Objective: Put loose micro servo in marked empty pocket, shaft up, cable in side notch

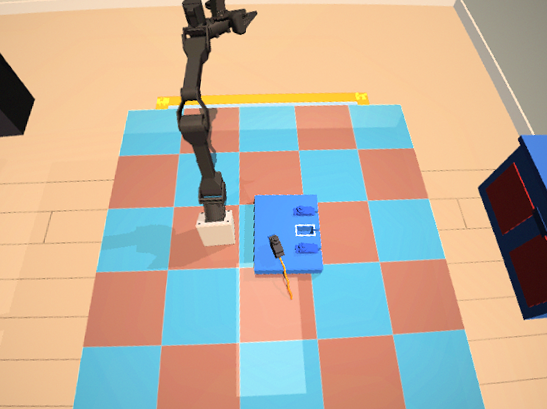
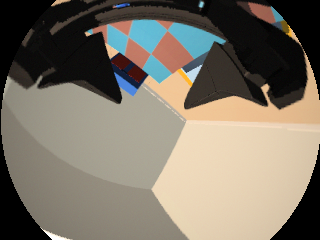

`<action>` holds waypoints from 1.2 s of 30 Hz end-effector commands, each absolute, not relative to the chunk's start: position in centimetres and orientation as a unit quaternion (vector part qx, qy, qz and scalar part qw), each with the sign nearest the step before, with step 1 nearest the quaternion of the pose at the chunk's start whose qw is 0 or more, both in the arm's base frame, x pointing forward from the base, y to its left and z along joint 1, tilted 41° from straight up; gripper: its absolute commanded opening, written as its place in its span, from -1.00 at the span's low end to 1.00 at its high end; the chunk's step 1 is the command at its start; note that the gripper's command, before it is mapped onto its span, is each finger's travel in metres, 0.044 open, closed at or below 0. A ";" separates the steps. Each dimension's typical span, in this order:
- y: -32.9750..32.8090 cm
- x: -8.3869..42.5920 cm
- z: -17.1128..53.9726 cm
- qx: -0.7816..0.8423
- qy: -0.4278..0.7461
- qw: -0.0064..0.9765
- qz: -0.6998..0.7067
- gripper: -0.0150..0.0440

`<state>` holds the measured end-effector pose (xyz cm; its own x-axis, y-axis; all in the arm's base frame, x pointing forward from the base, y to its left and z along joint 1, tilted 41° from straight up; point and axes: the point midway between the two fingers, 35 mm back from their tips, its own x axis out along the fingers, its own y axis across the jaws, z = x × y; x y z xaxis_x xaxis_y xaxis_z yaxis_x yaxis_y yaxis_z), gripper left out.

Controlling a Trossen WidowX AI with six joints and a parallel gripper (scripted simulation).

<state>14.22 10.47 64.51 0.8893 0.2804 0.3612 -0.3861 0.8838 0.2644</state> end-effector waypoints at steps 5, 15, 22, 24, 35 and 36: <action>11.3 14.6 64.2 0.155 -0.159 0.960 0.171 1.00; 14.3 16.6 62.4 0.106 -0.155 0.970 0.156 1.00; 16.2 18.7 60.7 0.057 -0.147 0.977 0.144 1.00; 16.6 19.3 60.2 0.045 -0.144 0.978 0.142 1.00; 18.6 23.9 56.0 -0.018 -0.105 0.987 0.120 1.00; 18.8 24.4 55.6 -0.023 -0.100 0.988 0.119 1.00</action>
<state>23.29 18.38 56.62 0.9457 0.2430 0.2158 -0.2367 0.9700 -0.0552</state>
